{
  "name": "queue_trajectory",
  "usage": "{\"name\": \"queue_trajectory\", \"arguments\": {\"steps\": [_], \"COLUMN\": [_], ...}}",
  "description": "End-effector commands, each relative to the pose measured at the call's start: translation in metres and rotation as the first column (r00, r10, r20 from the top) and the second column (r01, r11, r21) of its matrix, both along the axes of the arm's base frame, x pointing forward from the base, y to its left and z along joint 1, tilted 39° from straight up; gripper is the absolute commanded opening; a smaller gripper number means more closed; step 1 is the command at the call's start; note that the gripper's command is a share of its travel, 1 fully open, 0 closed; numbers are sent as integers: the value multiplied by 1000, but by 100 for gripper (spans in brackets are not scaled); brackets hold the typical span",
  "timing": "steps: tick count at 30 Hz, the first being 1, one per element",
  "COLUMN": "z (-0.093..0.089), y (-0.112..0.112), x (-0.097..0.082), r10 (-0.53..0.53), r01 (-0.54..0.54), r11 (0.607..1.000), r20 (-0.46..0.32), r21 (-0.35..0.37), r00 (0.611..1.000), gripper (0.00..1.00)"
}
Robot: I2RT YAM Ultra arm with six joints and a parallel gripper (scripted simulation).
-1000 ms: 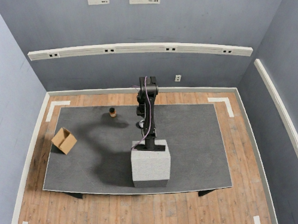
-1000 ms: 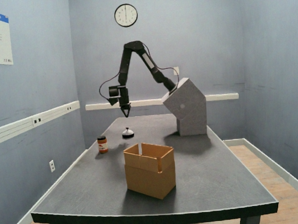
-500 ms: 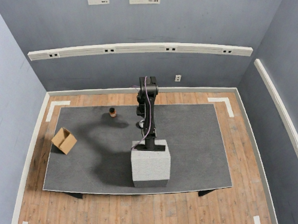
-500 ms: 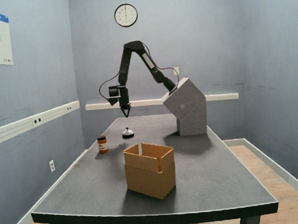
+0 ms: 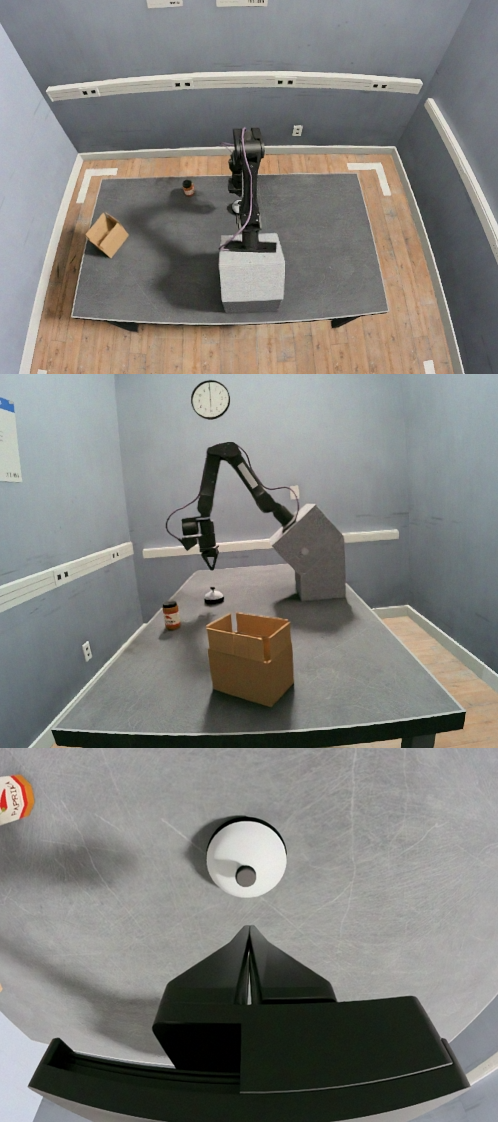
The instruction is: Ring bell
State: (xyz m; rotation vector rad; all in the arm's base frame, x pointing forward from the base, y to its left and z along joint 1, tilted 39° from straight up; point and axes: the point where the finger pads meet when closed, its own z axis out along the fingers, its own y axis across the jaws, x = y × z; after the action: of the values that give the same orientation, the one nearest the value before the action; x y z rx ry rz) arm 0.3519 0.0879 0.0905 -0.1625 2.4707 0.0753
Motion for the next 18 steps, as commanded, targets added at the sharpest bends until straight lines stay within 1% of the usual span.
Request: {"name": "queue_trajectory", "arguments": {"steps": [1, 9, 13, 18], "z": [8, 8, 5, 7], "y": [4, 4, 4, 5], "x": [7, 7, 8, 10], "r10": [12, 12, 12, 11], "r01": [-12, -12, -12, -11], "r11": [1000, 1000, 1000, 1000], "r20": [37, 36, 28, 36], "r21": [-4, -4, -6, -3], "r00": [999, 999, 1000, 999], "gripper": [0, 0, 0, 0]}}
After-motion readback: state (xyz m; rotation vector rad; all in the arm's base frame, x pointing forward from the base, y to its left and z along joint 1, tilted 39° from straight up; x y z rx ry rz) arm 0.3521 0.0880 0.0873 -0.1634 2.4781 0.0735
